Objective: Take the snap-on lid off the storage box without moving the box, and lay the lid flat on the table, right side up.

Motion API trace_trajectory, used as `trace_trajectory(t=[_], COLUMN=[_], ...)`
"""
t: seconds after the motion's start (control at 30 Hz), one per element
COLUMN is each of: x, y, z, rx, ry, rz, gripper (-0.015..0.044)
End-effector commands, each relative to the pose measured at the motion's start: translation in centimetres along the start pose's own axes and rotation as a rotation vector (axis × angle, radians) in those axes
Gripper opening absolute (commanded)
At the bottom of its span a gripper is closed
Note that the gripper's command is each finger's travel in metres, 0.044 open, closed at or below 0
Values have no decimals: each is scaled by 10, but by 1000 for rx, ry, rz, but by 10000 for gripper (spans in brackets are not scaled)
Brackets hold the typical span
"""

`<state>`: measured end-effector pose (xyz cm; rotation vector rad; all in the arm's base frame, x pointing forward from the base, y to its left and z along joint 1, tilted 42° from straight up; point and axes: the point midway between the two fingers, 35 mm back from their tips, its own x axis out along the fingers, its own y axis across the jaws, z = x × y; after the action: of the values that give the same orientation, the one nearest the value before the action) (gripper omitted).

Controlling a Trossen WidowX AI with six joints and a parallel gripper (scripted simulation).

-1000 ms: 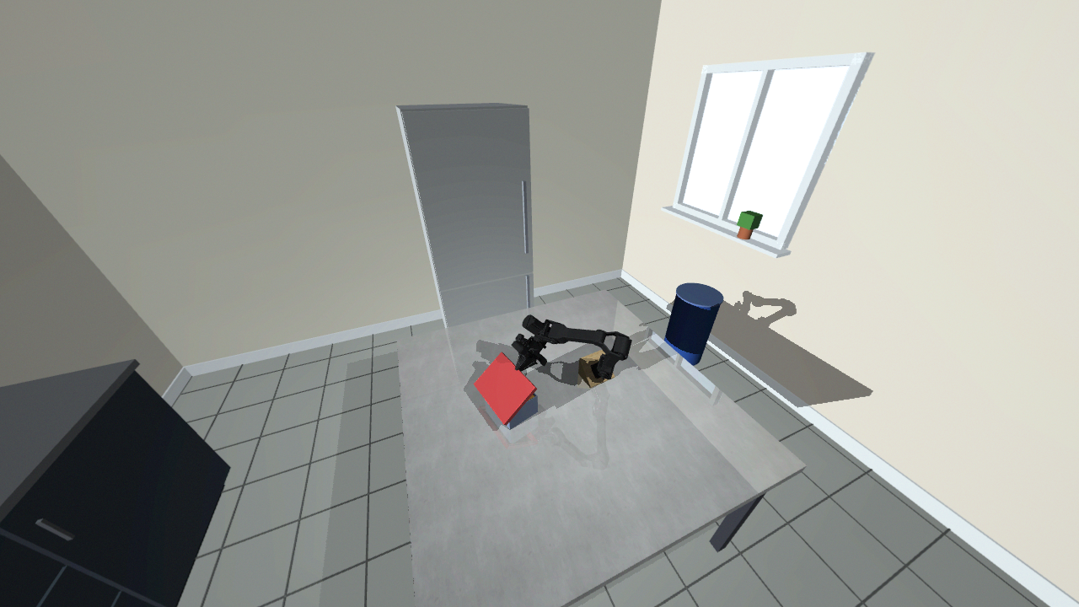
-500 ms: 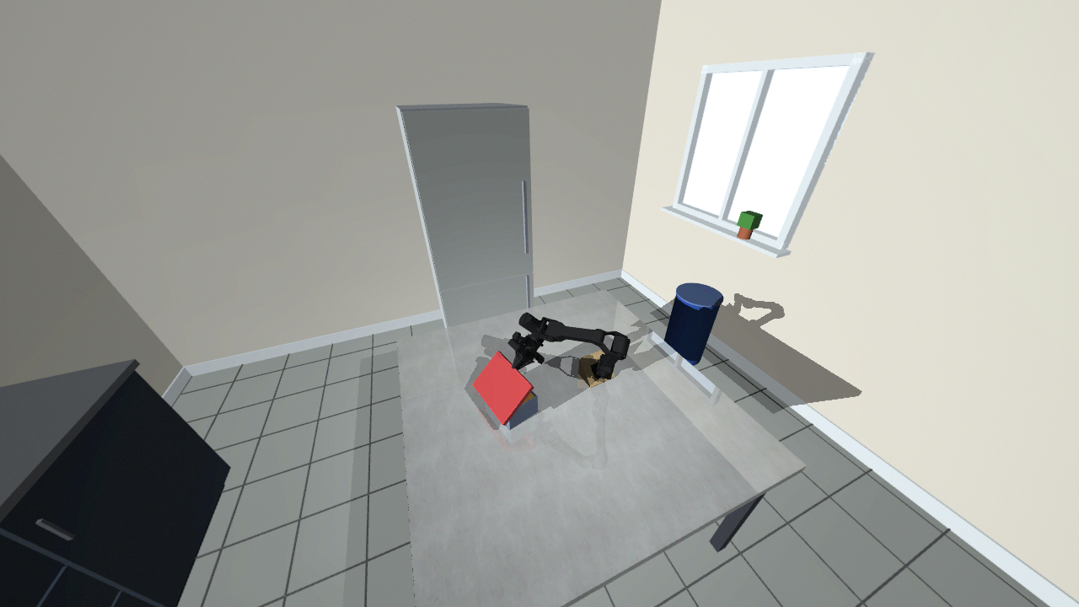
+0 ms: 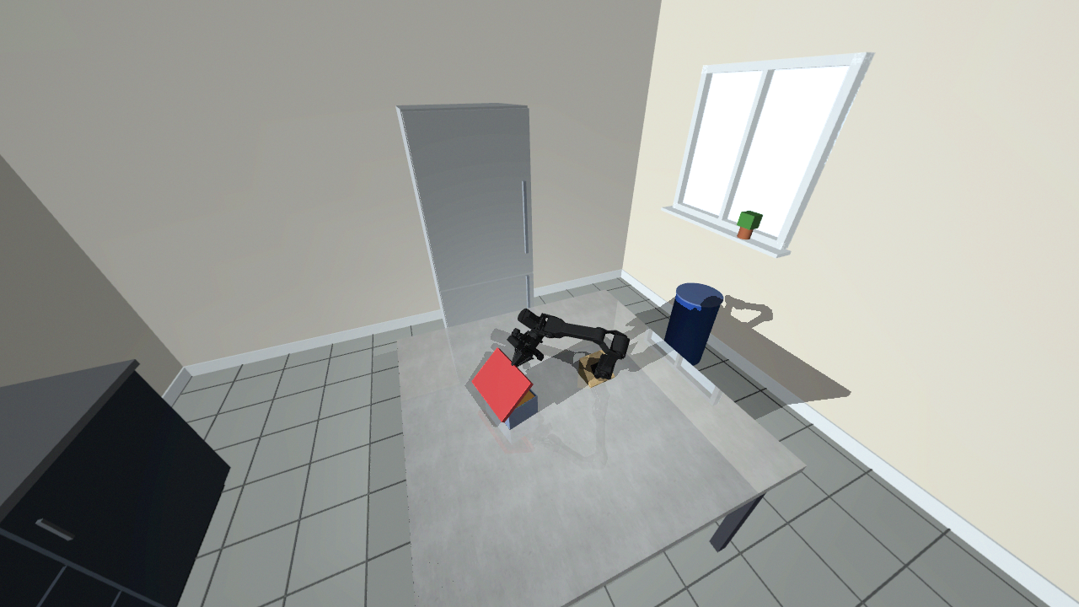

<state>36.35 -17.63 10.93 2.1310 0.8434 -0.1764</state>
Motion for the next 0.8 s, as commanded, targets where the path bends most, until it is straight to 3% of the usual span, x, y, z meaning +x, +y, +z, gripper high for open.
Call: trace_trajectory(t=[0.0, 0.77], x=[-7, -24], y=[9, 29], z=[0, 0], rx=[-13, -13], ry=[1, 0], rz=[12, 11], gripper=[0, 0])
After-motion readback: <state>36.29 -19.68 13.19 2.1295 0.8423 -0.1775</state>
